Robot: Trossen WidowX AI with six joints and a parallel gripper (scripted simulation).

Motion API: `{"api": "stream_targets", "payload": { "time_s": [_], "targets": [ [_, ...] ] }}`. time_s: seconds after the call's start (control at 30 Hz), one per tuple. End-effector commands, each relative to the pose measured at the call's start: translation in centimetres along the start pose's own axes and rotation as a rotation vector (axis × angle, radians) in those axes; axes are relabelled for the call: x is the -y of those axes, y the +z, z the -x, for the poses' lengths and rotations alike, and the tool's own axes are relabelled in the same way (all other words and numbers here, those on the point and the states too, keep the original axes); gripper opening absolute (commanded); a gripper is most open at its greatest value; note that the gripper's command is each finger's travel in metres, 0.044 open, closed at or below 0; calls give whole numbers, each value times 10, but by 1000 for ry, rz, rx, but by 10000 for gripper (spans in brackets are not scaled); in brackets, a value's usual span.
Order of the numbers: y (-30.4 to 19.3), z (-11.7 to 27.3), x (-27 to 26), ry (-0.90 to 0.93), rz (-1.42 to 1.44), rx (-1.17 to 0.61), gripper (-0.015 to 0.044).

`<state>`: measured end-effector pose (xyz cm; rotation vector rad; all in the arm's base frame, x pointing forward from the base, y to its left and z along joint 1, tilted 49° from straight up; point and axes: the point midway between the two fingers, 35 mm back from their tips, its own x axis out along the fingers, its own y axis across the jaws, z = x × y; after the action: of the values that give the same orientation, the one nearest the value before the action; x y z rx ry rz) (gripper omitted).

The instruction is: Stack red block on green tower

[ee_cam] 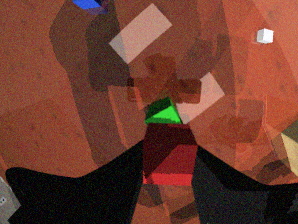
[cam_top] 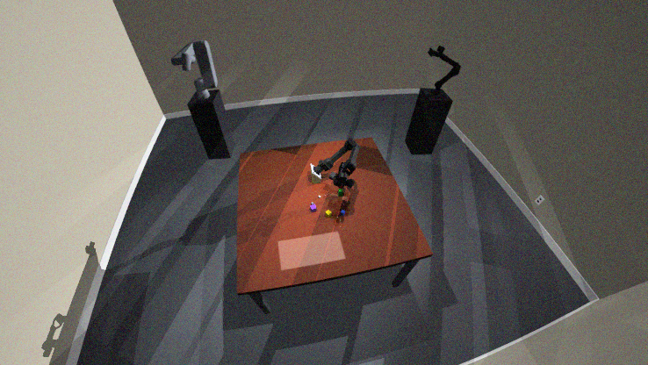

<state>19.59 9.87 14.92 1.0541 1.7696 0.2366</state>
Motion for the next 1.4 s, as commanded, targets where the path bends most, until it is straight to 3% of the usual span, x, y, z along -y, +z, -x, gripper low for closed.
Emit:
{"api": "stream_targets", "payload": {
  "time_s": [0.0,0.2,1.03,1.37],
  "targets": [
    [0,-7,0,3,-2,0,0],
    [-1,-28,-1,5,-1,-1,0],
    [-1,-27,-1,5,-1,-1,0],
    [-1,-28,0,2,1,-1,263]
  ]
}}
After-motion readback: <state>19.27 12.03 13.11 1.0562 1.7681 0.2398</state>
